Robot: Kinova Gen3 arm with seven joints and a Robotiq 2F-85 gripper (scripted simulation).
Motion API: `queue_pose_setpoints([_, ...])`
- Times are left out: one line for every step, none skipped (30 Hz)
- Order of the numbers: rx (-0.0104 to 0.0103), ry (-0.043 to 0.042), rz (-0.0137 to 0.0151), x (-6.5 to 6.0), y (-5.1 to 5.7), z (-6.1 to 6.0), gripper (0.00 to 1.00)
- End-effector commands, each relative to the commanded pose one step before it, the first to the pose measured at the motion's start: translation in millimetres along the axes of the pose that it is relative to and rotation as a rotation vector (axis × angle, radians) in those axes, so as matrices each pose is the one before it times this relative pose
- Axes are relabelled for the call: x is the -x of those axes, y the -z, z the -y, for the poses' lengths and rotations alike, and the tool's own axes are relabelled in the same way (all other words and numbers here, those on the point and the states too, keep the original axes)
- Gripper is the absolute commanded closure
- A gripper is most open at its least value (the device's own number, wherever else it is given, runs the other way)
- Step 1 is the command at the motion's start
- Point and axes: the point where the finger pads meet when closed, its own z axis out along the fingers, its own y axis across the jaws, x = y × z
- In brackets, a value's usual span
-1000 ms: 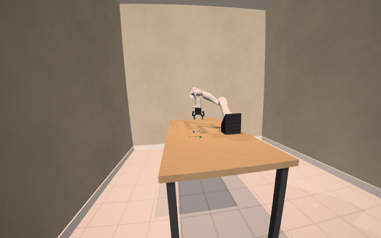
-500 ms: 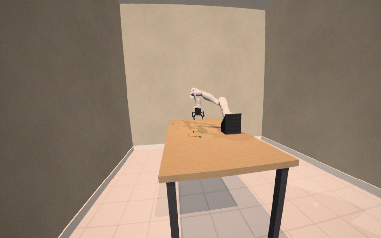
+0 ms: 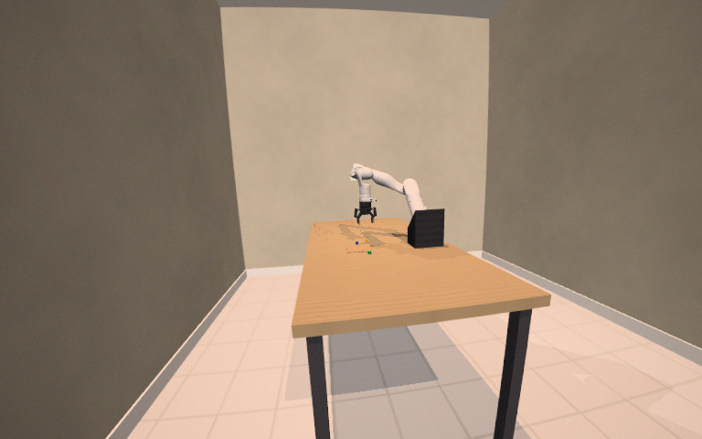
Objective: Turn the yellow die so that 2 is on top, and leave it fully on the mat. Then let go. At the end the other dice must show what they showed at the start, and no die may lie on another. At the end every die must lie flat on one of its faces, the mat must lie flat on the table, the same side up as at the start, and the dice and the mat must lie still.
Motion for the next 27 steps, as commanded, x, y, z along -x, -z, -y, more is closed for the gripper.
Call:
queue_pose_setpoints([-0.00263,0.128,0.00038,0.81,-5.89,0.84,0.0])
queue_pose_setpoints([-0.0001,0.03856,-0.00016,-0.1,-1.32,0.1,0.0])
queue_pose_setpoints([-0.00008,0.03865,-0.00019,-0.11,-1.32,0.1,0.0])
queue_pose_setpoints([-0.00004,0.03863,-0.00022,-0.12,-1.32,0.09,0.0])
queue_pose_setpoints([-0.00001,0.0385,-0.00025,-0.14,-1.31,0.08,0.0])
queue_pose_setpoints([0.00002,0.03826,-0.00027,-0.14,-1.3,0.08,0.0])
queue_pose_setpoints([0.00006,0.03792,-0.00029,-0.15,-1.28,0.07,0.0])
queue_pose_setpoints([0.0,0.0,0.0,0.0,0.0,0.0,0.0])
queue_pose_setpoints([0.0,0.0,0.0,0.0,0.0,0.0,0.0])
queue_pose_setpoints([0.00009,0.03748,-0.00031,-0.16,-1.26,0.06,0.0])
queue_pose_setpoints([0.00013,0.03693,-0.00032,-0.17,-1.24,0.05,0.0])
queue_pose_setpoints([0.00016,0.03629,-0.00033,-0.17,-1.22,0.04,0.0])
queue_pose_setpoints([0.00019,0.03555,-0.00033,-0.18,-1.19,0.03,0.0])
queue_pose_setpoints([0.00022,0.03471,-0.00033,-0.18,-1.16,0.03,0.0])
queue_pose_setpoints([0.00025,0.03379,-0.00033,-0.18,-1.12,0.02,0.0])
queue_pose_setpoints([0.00028,0.03278,-0.00032,-0.18,-1.09,0.01,0.0])
queue_pose_setpoints([0.0003,0.03169,-0.00031,-0.18,-1.05,0.0,0.0])
queue_pose_setpoints([0.00032,0.03053,-0.0003,-0.17,-1.01,-0.01,0.0])
queue_pose_setpoints([0.00033,0.02929,-0.00029,-0.17,-0.96,-0.01,0.0])
queue_pose_setpoints([0.00034,0.02799,-0.00027,-0.17,-0.92,-0.02,0.0])
queue_pose_setpoints([0.00035,0.02664,-0.00026,-0.16,-0.87,-0.03,0.0])
queue_pose_setpoints([0.00035,0.02523,-0.00024,-0.15,-0.82,-0.03,0.0])
queue_pose_setpoints([0.00035,0.02378,-0.00022,-0.15,-0.78,-0.03,0.0])
queue_pose_setpoints([0.00034,0.02229,-0.0002,-0.14,-0.73,-0.04,0.0])
queue_pose_setpoints([0.0,0.0,0.0,0.0,0.0,0.0,0.0])
queue_pose_setpoints([0.0,0.0,0.0,0.0,0.0,0.0,0.0])
queue_pose_setpoints([0.00033,0.02077,-0.00019,-0.13,-0.68,-0.04,0.0])
